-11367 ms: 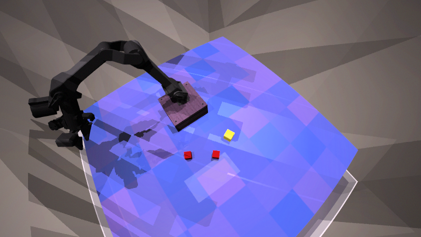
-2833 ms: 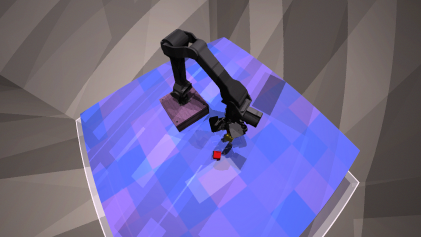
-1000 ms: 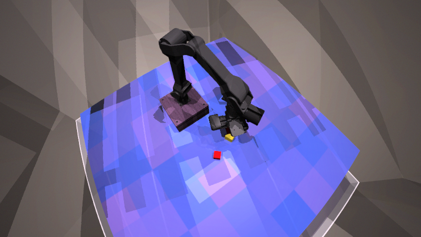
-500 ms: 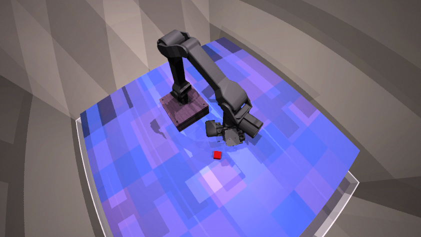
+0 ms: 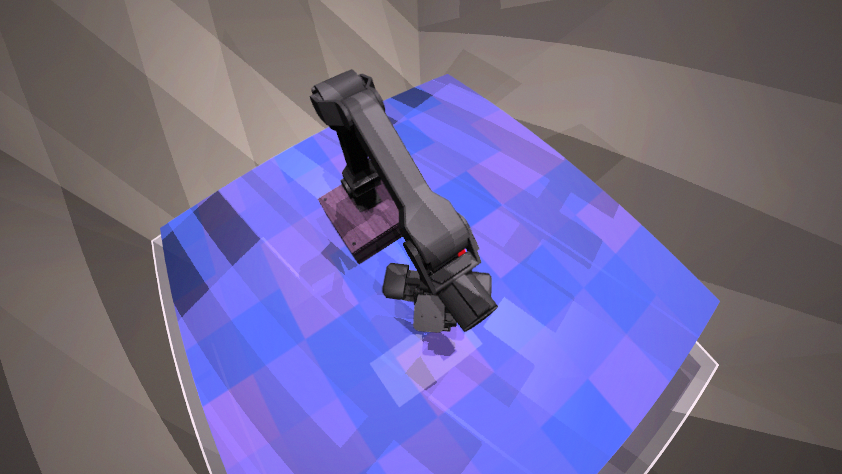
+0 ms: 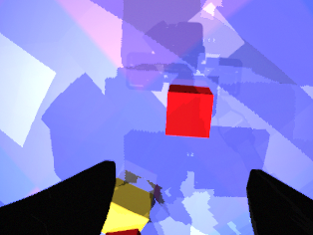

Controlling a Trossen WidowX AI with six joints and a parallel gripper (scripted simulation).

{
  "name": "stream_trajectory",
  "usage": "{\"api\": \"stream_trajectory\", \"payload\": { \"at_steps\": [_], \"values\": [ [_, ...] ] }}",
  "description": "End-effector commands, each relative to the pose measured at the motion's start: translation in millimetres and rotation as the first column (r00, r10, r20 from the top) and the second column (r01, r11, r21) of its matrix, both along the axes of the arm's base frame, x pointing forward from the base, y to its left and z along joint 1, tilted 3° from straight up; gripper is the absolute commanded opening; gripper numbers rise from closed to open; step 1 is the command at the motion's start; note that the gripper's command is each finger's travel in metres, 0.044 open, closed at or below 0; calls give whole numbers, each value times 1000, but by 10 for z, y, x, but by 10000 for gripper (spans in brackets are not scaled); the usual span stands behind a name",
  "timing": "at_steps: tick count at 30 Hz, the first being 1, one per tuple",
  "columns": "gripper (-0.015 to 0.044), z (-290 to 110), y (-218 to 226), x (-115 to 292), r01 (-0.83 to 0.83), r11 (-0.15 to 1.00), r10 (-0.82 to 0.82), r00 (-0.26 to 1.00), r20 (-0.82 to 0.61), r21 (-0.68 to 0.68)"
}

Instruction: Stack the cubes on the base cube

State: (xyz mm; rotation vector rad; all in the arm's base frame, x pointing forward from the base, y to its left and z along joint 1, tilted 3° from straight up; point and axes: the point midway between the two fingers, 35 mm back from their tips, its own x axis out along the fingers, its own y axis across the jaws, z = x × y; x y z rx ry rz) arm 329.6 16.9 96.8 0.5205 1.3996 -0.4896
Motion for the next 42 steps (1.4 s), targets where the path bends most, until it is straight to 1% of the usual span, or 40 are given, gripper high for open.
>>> {"api": "stream_trajectory", "payload": {
  "at_steps": [1,4,9,13,19,40,42],
  "values": [
    [265,-339,-26,16,3,1000,-3,1000,-25,-1],
    [265,-577,-32,19,3,1000,-3,1000,-26,-2],
    [265,-602,-32,20,3,1000,-3,1000,-26,-2],
    [265,-735,-35,30,3,1000,-3,1000,-26,-2],
    [265,-754,-35,32,3,1000,-3,1000,-26,-2],
    [265,-1069,-41,55,3,1000,-3,1000,-26,-2],
    [212,-1069,-41,55,3,1000,-3,1000,-26,-2]
  ]
}}
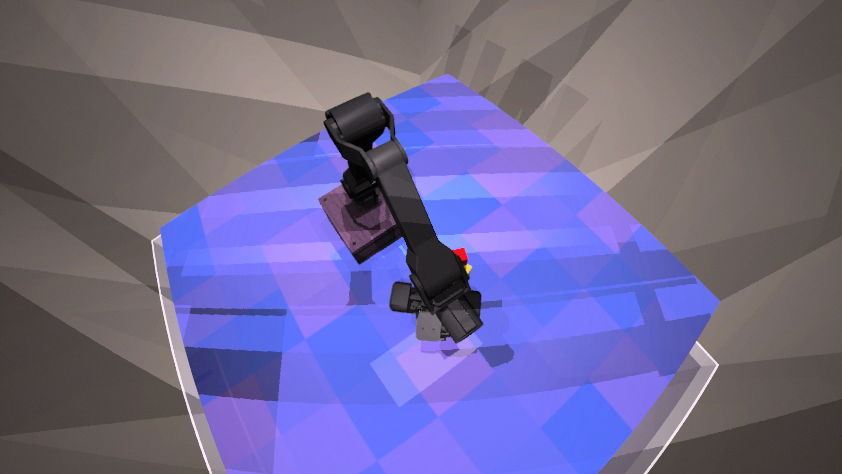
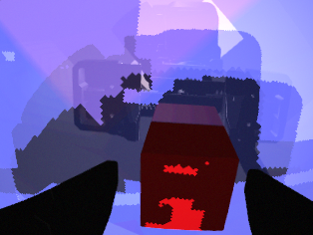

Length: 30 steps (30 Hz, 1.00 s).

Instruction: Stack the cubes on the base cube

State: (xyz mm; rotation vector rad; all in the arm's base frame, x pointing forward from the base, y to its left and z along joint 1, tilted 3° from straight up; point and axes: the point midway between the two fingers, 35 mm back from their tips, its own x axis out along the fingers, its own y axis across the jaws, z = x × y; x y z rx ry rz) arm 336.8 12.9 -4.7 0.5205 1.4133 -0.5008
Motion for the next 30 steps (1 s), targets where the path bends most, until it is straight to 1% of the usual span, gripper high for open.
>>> {"api": "stream_trajectory", "payload": {
  "at_steps": [1,4,10,30],
  "values": [
    [186,-54,-1,-16,-3,1000,3,1000,-10,0],
    [107,-54,-1,-16,-3,1000,3,1000,-10,0],
    [105,-9,1,-11,-3,1000,3,1000,-10,0],
    [105,613,18,-15,-3,1000,4,1000,-9,0]
  ]
}}
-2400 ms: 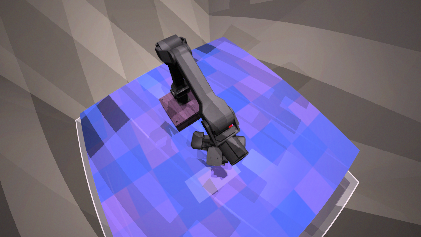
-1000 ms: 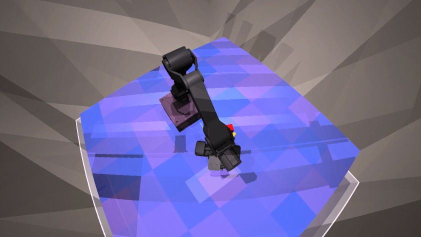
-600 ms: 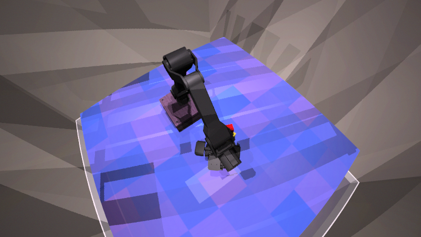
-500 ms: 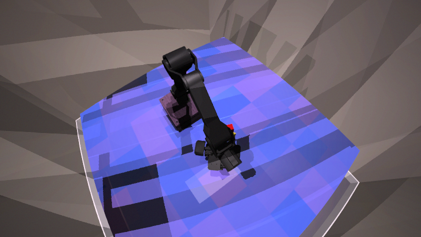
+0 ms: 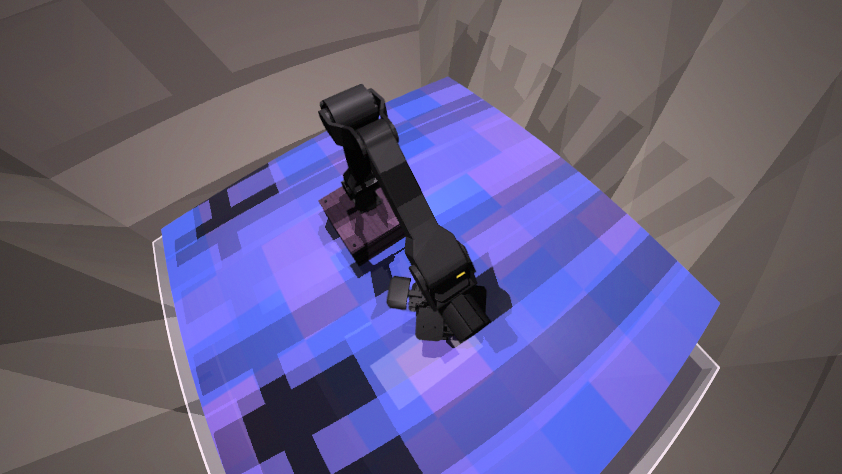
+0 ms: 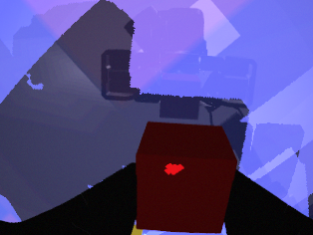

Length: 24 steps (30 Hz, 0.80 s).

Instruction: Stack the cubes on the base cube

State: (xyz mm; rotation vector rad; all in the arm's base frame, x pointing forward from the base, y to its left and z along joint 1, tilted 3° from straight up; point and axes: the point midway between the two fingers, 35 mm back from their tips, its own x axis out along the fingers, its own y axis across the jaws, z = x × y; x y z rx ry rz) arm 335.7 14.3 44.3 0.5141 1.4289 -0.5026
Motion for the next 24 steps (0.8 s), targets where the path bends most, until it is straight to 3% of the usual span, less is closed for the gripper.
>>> {"api": "stream_trajectory", "payload": {
  "at_steps": [1,13,24],
  "values": [
    [105,155,5,-9,1,1000,-1,1000,7,1],
    [105,532,11,-83,1,1000,-1,1000,6,1],
    [105,536,223,-121,-80,997,80,997,4,-4]
  ]
}}
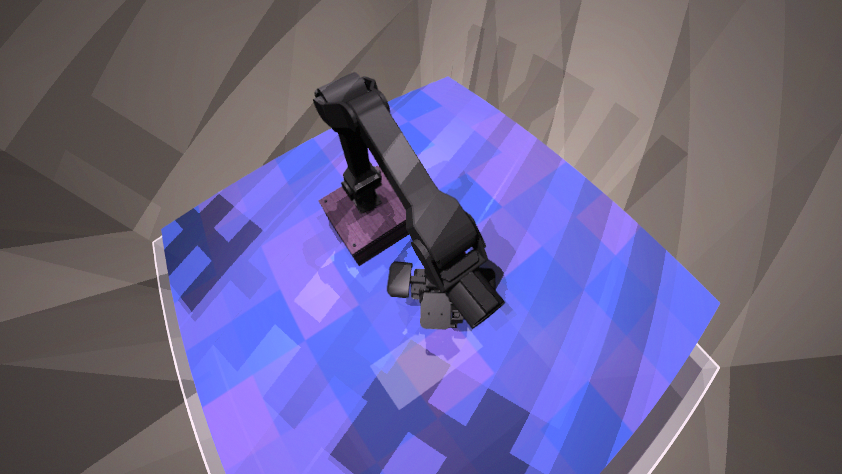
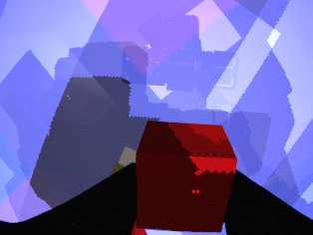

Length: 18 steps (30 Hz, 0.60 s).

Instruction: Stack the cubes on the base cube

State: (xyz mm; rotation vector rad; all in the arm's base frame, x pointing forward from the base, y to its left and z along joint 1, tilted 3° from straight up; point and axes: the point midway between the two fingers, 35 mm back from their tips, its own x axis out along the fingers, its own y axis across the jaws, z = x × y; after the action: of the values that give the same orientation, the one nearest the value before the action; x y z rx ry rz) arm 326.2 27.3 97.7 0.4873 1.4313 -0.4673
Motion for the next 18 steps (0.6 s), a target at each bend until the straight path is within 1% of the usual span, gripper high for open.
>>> {"api": "stream_trajectory", "payload": {
  "at_steps": [1,18],
  "values": [
    [105,-1,125,-32,-52,999,52,999,-2,-6],
    [105,-45,660,-186,-260,965,260,966,-8,-18]
  ]
}}
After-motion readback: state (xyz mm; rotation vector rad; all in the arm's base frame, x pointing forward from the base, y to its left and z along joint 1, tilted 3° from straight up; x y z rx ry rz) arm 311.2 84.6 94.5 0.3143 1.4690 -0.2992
